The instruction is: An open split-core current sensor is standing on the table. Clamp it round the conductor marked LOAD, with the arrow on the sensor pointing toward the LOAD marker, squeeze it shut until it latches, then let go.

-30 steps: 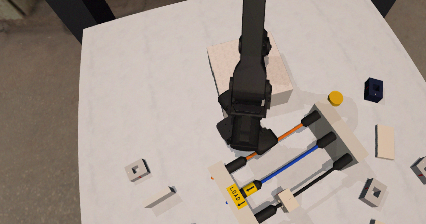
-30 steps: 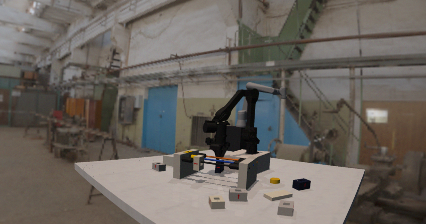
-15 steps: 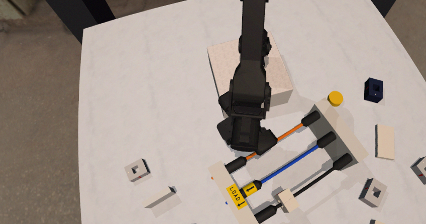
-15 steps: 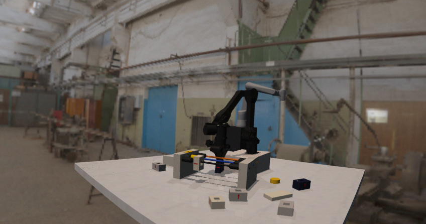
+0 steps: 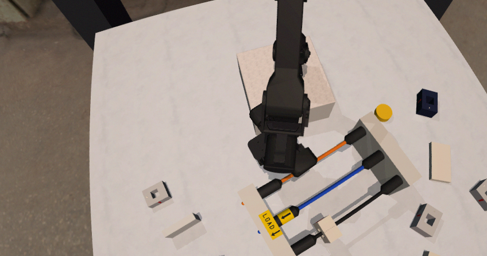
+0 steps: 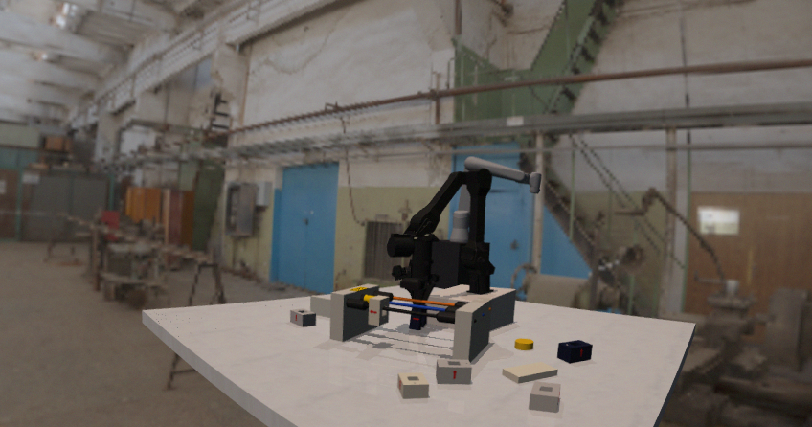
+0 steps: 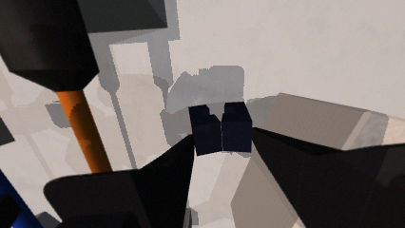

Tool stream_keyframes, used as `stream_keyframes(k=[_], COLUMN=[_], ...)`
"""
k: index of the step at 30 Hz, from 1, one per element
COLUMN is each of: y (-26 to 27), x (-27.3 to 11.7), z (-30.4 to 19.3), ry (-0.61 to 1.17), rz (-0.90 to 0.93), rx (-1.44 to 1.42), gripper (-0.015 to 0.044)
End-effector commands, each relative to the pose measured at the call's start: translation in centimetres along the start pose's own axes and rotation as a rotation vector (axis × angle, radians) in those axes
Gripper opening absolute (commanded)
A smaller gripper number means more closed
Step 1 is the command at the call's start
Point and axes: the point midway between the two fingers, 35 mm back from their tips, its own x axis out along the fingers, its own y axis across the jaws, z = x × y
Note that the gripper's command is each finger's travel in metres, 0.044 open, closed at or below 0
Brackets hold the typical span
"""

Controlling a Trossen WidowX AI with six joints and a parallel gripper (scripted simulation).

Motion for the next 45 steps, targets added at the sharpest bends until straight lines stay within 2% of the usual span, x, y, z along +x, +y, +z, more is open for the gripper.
stream_keyframes(k=[1,4,23,28,45], y=[0.4,0.6,1.2,1.3,4.7], x=[-1.1,-2.6,-12.2,-12.9,-12.9], z=[0.3,0.5,0.7,0.5,-0.4], ry=[-0.004,-0.004,-0.005,-0.005,-0.003], rz=[0.006,0.005,0.0,0.0,0.002], rx=[0.001,0.001,0.005,-0.016,-0.686], gripper=[0.0069,0.0,0.0,0.0,0.0])
